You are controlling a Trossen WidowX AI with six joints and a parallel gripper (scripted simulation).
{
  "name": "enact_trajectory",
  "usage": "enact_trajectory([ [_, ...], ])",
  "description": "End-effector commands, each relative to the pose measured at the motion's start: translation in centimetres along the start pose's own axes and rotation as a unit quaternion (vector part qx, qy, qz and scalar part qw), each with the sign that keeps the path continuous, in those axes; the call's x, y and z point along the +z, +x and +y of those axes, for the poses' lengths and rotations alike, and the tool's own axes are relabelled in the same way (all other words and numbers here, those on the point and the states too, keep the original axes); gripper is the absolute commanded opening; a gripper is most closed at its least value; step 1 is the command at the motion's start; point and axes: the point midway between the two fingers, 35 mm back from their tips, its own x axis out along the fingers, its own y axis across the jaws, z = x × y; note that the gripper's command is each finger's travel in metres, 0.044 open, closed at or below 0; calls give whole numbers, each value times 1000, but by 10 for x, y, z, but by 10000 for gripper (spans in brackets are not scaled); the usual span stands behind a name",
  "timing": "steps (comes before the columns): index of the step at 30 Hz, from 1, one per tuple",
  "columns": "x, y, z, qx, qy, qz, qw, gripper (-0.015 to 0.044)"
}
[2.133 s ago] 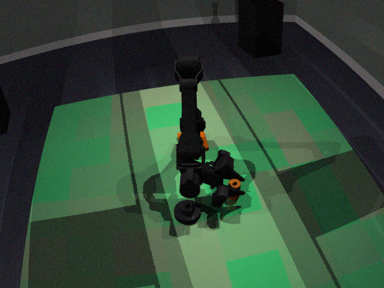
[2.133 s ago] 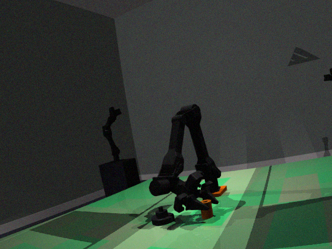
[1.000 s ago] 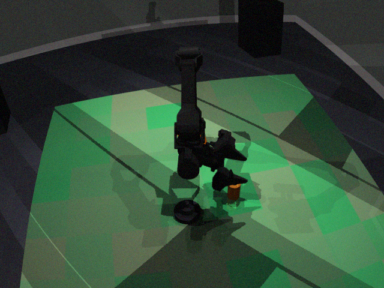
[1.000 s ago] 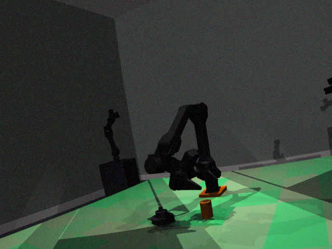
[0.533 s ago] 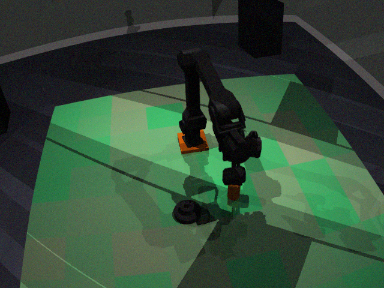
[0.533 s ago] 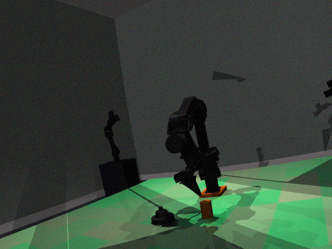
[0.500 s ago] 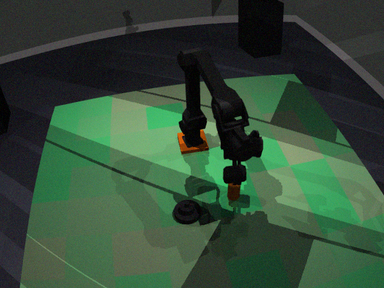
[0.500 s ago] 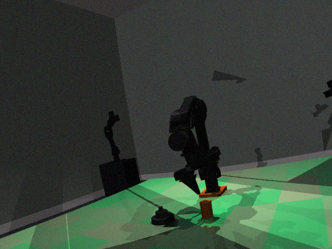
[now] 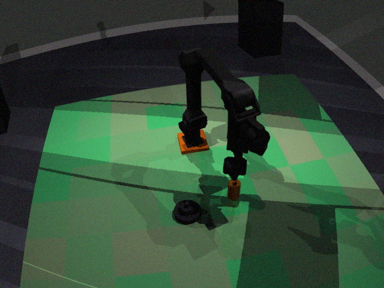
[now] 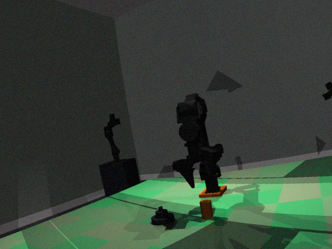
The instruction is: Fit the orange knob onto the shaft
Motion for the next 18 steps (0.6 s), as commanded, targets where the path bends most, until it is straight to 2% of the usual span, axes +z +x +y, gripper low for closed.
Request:
enact_trajectory([
  [1,0,-1,0,-3,117,3,993,440],
  [6,0,0,0,-3,349,2,937,440],
  [11,0,1,0,-4,552,1,834,440],
  [13,0,1,0,-4,578,1,816,440],
  [18,0,1,0,-4,578,1,816,440],
])
